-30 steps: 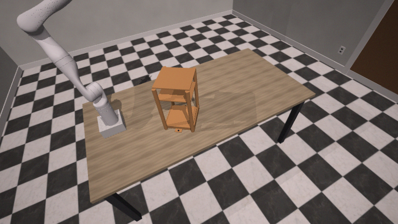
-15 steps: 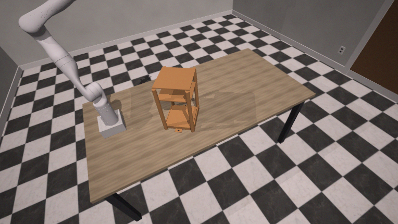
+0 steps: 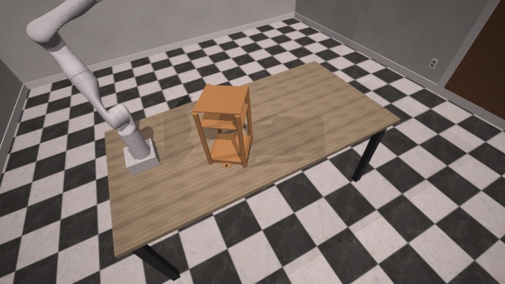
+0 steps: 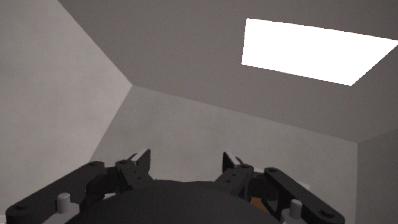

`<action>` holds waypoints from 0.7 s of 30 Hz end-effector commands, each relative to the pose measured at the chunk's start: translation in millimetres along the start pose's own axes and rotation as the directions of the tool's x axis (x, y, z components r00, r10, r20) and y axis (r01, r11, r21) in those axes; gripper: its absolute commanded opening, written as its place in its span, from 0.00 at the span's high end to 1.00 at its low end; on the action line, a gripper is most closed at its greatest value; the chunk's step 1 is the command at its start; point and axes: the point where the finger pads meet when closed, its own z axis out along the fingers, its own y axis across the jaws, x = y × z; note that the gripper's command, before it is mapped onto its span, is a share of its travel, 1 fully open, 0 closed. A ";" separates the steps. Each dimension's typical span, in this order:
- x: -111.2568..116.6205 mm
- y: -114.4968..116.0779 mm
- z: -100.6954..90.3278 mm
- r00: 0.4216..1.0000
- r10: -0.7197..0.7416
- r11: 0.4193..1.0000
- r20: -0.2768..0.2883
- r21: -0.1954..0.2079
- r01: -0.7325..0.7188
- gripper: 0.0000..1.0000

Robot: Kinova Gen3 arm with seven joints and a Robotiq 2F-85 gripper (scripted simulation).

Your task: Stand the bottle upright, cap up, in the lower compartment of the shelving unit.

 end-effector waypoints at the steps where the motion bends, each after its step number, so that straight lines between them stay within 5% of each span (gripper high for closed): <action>1: 0.2 -0.4 0.2 1.000 -0.007 1.000 -0.002 -0.003 0.007 0.18; 21: -20.9 -16.4 2.2 0.999 0.032 0.998 0.016 -0.047 -0.032 0.18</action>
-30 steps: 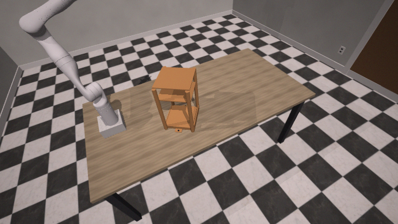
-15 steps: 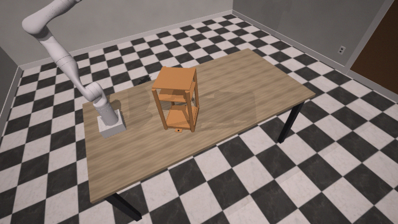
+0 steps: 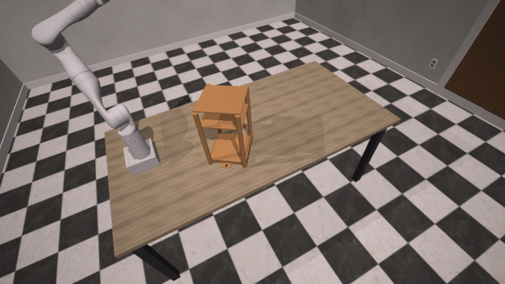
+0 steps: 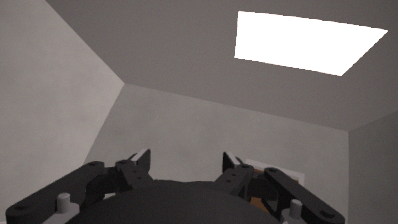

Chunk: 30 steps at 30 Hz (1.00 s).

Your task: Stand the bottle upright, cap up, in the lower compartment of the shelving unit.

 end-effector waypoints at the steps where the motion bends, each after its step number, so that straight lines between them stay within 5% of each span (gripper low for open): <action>1: -0.2 -1.0 0.3 1.000 -0.008 1.000 -0.002 -0.003 0.008 0.18; 30: -42.6 -19.8 3.3 0.999 0.044 0.996 0.032 -0.074 -0.042 0.18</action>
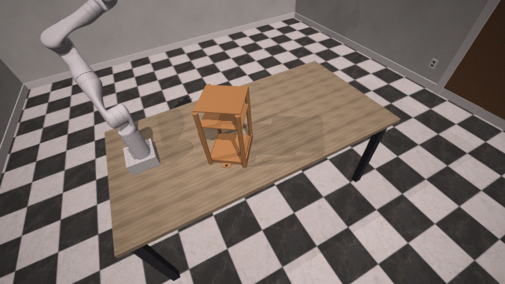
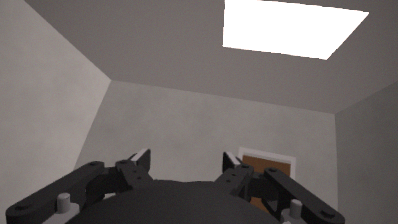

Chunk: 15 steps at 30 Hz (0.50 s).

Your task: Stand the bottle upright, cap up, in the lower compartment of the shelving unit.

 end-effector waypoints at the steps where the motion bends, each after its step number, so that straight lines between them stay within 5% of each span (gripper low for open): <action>1: -5.7 -4.8 0.6 1.000 -0.021 1.000 0.000 -0.008 0.021 0.18; 15: -22.4 -8.8 1.7 1.000 -0.006 0.999 0.013 -0.033 0.006 0.18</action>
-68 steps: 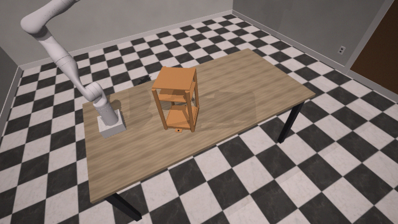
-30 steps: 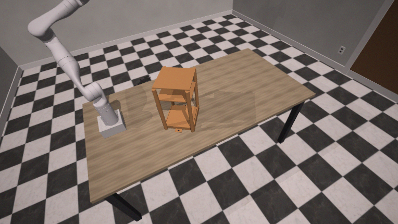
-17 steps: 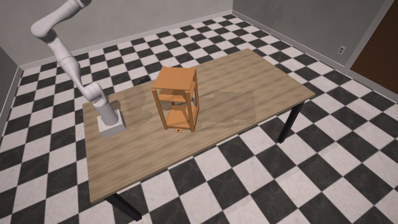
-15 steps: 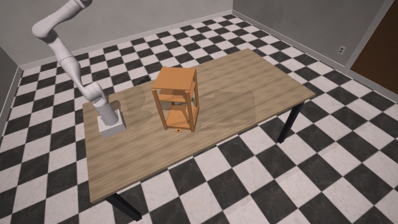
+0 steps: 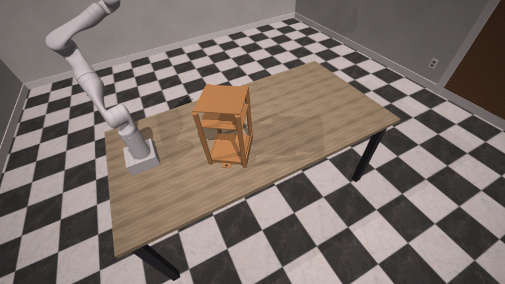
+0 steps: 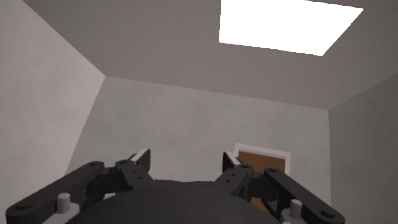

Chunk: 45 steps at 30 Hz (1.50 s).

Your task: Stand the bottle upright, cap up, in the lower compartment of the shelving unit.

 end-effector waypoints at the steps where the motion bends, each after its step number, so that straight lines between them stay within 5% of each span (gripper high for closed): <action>1: -0.5 -1.0 0.3 1.000 -0.008 1.000 -0.003 -0.003 0.008 0.18; 45: -75.1 -8.8 4.2 0.997 0.046 0.993 0.055 -0.111 -0.040 0.18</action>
